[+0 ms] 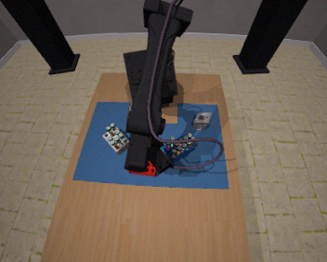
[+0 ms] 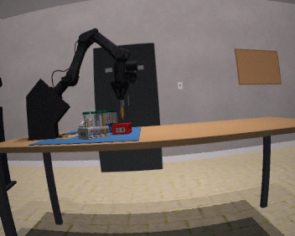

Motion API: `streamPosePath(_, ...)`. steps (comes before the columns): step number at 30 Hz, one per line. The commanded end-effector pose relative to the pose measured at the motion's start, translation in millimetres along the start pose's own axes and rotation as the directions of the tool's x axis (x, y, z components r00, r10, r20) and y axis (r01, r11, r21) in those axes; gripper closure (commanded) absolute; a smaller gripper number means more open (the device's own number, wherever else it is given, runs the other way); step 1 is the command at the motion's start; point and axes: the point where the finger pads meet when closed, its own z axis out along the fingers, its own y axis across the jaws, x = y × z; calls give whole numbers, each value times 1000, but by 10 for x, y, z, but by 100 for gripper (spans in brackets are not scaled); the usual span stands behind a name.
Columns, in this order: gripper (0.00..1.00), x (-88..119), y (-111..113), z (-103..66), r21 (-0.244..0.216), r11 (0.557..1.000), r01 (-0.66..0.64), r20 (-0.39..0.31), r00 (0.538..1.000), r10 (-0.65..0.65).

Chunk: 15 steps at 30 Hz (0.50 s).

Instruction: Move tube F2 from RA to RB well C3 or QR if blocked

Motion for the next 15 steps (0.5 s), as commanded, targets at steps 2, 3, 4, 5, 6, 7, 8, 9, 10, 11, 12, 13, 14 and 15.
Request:
streamPosePath(2,100,-68,-51,2,18,1000,3,18,1000,-3)
streamPosePath(3,100,-52,-38,19,13,1000,2,13,1000,-2)
streamPosePath(4,100,-44,-26,24,12,1000,3,13,1000,-3)
streamPosePath(5,100,-38,-14,26,11,1000,3,13,1000,-4)
streamPosePath(6,100,-38,-14,26,11,1000,3,13,1000,-4)
streamPosePath(7,100,-38,-14,26,11,1000,3,13,1000,-4)
streamPosePath(8,100,-29,4,33,7,1000,4,13,1000,-5)
streamPosePath(9,100,-7,17,55,2,1000,2,7,1000,-2)
streamPosePath(10,100,-5,6,58,4,1000,0,6,1000,0)
streamPosePath(11,100,-25,-26,47,11,1000,-1,9,1000,1)
streamPosePath(12,100,-49,-46,38,16,1000,1,14,1000,-1)
streamPosePath(13,100,-56,-43,32,17,1000,2,17,1000,-2)
streamPosePath(14,100,-53,-35,34,17,1000,3,17,1000,-3)
streamPosePath(15,100,-46,-25,46,13,1000,3,15,1000,-3)
